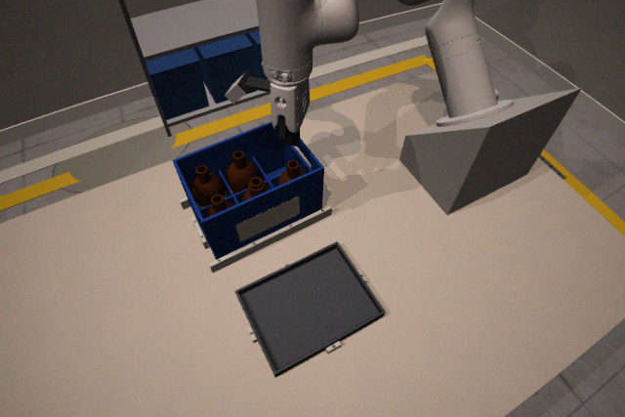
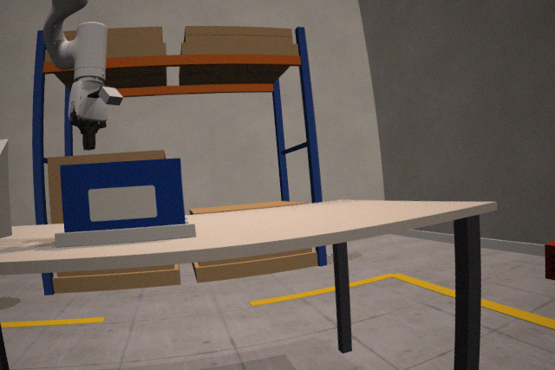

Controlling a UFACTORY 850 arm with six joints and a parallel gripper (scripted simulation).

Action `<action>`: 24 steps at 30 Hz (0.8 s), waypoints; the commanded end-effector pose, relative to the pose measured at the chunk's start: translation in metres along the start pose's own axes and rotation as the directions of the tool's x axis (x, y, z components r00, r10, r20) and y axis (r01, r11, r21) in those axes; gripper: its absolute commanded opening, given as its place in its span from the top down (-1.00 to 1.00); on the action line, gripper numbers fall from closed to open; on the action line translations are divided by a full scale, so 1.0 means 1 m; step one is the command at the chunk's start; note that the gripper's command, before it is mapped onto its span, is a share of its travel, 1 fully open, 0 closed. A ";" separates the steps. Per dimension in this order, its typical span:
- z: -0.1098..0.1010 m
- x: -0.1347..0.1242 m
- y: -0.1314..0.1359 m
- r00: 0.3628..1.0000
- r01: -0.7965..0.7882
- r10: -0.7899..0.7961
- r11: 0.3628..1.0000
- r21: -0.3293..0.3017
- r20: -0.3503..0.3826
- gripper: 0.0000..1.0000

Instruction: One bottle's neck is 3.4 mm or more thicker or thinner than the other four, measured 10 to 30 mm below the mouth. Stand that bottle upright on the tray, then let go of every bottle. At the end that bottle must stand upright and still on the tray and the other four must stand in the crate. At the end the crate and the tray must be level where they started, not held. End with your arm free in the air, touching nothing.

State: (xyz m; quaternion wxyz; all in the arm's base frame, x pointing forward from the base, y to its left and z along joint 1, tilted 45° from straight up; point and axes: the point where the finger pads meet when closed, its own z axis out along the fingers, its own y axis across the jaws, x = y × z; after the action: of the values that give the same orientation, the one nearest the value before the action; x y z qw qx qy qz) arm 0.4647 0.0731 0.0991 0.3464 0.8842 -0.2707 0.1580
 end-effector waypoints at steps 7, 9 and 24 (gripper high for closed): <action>-0.001 -0.003 -0.006 1.000 -0.004 0.004 1.000 0.001 -0.002 -0.30; -0.001 -0.003 -0.006 1.000 -0.004 0.004 1.000 0.001 -0.002 -0.30; -0.001 -0.003 -0.006 1.000 -0.004 0.004 1.000 0.001 -0.002 -0.30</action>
State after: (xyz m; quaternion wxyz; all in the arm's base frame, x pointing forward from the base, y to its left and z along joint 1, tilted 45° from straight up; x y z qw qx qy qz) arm 0.4652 0.0775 0.0952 0.3464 0.8837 -0.2718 0.1589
